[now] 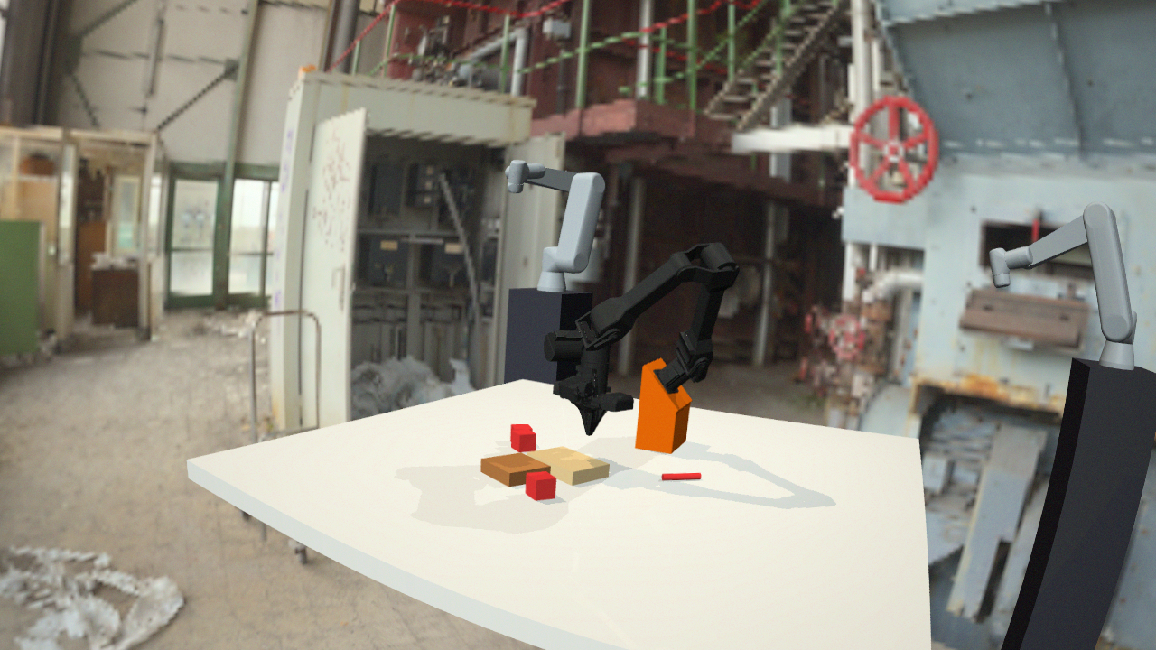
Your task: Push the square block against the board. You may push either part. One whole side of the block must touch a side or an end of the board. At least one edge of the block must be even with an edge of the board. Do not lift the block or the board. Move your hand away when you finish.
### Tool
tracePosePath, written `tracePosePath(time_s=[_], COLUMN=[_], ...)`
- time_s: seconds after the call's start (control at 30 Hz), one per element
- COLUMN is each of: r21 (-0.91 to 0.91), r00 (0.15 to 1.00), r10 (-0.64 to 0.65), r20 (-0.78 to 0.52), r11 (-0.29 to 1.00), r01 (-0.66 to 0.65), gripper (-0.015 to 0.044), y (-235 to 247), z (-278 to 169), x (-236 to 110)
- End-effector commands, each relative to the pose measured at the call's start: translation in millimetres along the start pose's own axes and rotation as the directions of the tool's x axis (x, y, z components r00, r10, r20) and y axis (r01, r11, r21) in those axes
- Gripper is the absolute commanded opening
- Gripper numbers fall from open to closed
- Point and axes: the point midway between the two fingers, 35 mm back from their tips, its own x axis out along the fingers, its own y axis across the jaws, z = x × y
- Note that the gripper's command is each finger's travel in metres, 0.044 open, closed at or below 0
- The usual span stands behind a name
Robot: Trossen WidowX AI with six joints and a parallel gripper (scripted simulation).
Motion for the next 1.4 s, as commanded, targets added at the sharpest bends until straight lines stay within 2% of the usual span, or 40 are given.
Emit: tracePosePath(time_s=[0.0,0.1,0.17,1.37], r21=[-0.005,-0.005,-0.005,-0.007], r00=[1.0,1.0,1.0,1.0], r10=[-0.005,-0.002,0.0,-0.001], r20=[-0.004,-0.006,-0.007,-0.005], r11=[1.0,1.0,1.0,1.0], r01=[0.004,0.002,0.0,0.001], gripper=[0.0,0.0,0.0,0.0], y=[-3,-3,-2,-3], z=[3,2,0,42], x=[9,47,55,55])
